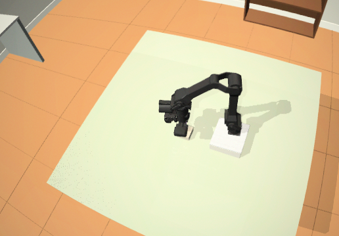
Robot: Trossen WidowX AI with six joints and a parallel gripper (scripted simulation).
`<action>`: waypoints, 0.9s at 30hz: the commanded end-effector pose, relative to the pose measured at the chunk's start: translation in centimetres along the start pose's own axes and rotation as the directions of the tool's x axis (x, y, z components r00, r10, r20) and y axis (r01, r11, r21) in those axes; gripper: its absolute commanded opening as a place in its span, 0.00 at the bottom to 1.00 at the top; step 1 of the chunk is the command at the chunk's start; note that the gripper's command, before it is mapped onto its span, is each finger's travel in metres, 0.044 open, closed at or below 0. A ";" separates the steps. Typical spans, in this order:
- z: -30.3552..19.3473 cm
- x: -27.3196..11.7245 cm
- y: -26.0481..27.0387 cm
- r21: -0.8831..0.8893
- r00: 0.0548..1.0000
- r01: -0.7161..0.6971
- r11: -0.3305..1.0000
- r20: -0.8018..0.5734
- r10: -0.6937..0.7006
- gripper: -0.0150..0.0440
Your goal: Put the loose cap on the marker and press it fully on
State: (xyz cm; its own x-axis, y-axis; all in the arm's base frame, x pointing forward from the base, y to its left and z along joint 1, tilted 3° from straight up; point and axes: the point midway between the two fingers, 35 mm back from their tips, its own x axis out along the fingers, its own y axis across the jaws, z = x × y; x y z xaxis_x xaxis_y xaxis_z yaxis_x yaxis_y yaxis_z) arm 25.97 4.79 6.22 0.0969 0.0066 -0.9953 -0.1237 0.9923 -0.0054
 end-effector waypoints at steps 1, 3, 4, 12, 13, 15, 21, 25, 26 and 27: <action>-0.2 0.6 0.0 0.003 1.000 0.002 1.000 -0.009 -0.002 0.25; -0.2 0.6 0.0 0.003 1.000 0.002 1.000 -0.009 -0.002 0.25; -0.2 0.6 0.0 0.003 1.000 0.002 1.000 -0.009 -0.002 0.25; -0.2 0.6 0.0 0.003 1.000 0.002 1.000 -0.009 -0.002 0.25; -0.2 0.6 0.0 0.003 1.000 0.002 1.000 -0.009 -0.002 0.25; -0.2 0.5 0.0 0.000 1.000 0.001 1.000 -0.009 -0.001 0.34; -0.2 0.5 0.0 0.000 1.000 0.001 1.000 -0.009 -0.001 0.61; -0.2 0.5 0.0 0.000 1.000 0.001 1.000 -0.009 -0.001 0.79; -0.2 0.5 0.0 0.000 1.000 0.001 1.000 -0.009 -0.001 0.83; -0.2 0.5 0.0 0.000 1.000 0.001 1.000 -0.009 -0.001 0.88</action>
State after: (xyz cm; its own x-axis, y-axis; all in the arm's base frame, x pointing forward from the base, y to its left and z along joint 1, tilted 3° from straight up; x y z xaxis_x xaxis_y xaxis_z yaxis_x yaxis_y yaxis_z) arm 25.80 4.76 5.70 0.0878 0.0053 -0.9961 -0.1235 0.9923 -0.0056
